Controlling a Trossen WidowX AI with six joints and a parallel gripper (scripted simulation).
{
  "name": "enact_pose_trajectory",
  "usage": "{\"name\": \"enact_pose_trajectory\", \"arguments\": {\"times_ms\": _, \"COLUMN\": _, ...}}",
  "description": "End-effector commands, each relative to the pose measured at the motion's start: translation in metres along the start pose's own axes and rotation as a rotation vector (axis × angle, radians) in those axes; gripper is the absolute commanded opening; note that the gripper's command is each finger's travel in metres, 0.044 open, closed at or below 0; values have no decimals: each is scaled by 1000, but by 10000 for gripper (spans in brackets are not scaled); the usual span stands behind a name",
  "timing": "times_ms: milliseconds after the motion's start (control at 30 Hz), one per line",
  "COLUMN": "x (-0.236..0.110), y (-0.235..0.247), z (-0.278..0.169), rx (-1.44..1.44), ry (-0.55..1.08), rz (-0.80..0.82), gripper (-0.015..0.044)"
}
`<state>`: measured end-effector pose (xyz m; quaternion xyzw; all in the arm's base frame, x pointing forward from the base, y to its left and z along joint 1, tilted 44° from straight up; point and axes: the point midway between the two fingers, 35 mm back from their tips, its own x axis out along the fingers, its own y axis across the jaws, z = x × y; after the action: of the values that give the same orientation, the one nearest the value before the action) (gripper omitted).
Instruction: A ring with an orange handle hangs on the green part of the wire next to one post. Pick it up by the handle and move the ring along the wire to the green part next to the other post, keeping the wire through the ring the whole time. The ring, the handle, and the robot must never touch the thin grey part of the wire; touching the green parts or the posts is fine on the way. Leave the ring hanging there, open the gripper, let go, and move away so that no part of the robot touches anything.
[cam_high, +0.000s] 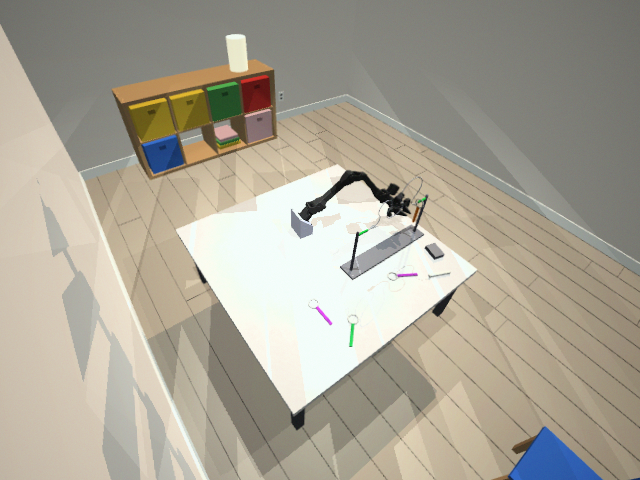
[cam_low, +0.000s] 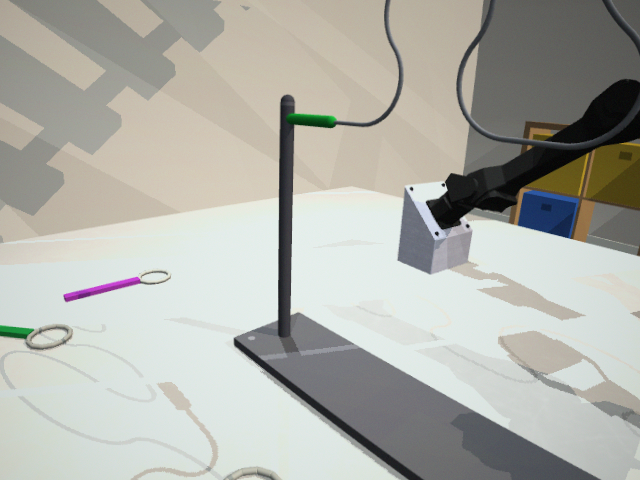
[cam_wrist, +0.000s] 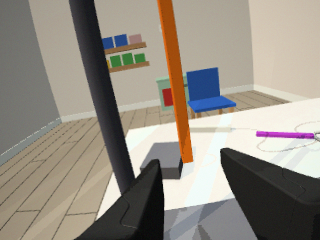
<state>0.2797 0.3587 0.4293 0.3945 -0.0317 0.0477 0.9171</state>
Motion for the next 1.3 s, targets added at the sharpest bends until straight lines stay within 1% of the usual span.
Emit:
{"name": "enact_pose_trajectory", "arguments": {"times_ms": 0, "x": 4, "y": 1, "z": -4, "rx": -2, "ry": 7, "rz": 5, "gripper": 160}}
{"name": "enact_pose_trajectory", "arguments": {"times_ms": 1267, "x": 64, "y": 1, "z": -4, "rx": -4, "ry": 3, "rz": 9, "gripper": 160}}
